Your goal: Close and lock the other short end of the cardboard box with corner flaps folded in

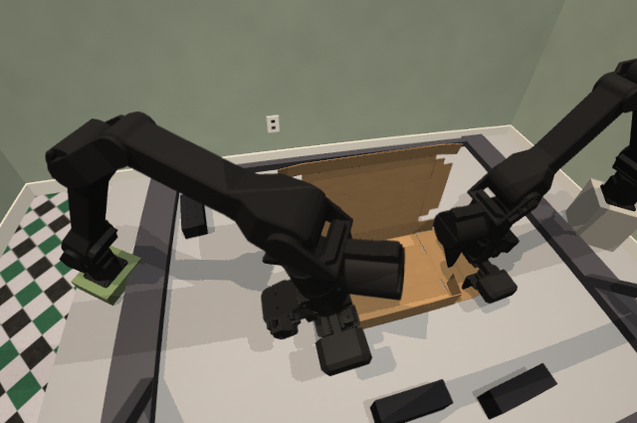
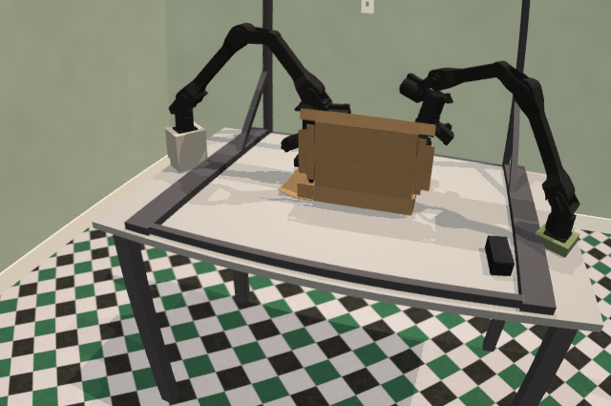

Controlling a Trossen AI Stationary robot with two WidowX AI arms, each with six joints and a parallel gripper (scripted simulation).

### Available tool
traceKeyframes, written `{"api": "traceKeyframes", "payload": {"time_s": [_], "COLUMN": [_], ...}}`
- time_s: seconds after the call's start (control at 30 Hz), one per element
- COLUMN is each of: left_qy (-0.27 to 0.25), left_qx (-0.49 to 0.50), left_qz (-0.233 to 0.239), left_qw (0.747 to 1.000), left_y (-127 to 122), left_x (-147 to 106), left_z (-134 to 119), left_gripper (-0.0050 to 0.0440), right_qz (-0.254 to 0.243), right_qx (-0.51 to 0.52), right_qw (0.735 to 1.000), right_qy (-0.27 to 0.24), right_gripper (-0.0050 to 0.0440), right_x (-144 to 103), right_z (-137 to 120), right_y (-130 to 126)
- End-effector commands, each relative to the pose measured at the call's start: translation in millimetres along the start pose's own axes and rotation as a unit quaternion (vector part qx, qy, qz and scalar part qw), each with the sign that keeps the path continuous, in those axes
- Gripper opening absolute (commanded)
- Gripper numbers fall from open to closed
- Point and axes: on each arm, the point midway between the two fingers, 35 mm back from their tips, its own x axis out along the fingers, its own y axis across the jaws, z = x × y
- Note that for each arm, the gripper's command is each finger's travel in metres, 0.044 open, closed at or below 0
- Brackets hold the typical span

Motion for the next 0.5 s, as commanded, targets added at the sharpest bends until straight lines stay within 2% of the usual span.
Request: {"api": "traceKeyframes", "payload": {"time_s": [0.0, 0.47], "left_qy": [0.016, 0.016], "left_qx": [0.001, 0.001], "left_qz": [0.006, 0.006], "left_qw": [1.000, 1.000], "left_y": [1.0, 1.0], "left_x": [-13.1, -13.1], "left_z": [-6.6, -6.6], "left_gripper": [0.0058, 0.0058], "right_qz": [0.000, 0.000], "right_qx": [0.000, 0.000], "right_qw": [1.000, 1.000], "right_qy": [0.010, 0.012], "right_gripper": [0.0247, 0.0247], "right_x": [-11.8, -17.0], "right_z": [-4.9, -7.0], "right_y": [0.1, 0.0]}}
